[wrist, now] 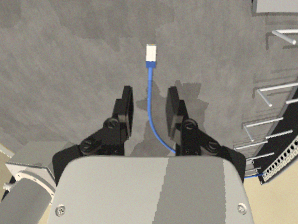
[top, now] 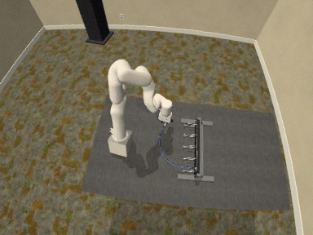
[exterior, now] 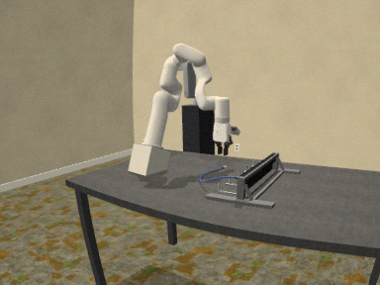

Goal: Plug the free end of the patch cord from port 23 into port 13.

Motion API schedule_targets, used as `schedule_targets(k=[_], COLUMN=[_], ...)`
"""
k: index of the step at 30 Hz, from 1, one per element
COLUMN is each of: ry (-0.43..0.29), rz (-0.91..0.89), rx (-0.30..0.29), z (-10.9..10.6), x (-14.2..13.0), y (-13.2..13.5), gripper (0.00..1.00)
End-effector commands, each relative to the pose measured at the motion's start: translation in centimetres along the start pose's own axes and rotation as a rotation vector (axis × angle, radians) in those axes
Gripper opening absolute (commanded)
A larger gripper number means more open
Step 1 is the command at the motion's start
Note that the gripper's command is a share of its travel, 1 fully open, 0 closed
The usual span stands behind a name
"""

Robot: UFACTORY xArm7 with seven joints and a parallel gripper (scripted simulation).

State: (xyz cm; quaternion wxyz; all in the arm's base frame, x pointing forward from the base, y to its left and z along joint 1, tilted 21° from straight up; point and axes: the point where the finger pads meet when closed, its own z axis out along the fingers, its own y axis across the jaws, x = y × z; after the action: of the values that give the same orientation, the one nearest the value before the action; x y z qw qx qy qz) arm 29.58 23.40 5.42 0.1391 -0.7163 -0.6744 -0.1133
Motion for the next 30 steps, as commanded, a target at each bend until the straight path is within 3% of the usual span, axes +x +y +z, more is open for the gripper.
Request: schedule_targets(k=[1, 18, 30], ry=[0.001, 0.001, 0.001], rz=[0.000, 0.000, 0.000], rx=[-0.003, -0.003, -0.003], z=[-0.1, 0.4, 2.3], x=[0.1, 0.1, 0.1], y=[0.1, 0.1, 0.1], gripper=[0.38, 0.38, 0.38])
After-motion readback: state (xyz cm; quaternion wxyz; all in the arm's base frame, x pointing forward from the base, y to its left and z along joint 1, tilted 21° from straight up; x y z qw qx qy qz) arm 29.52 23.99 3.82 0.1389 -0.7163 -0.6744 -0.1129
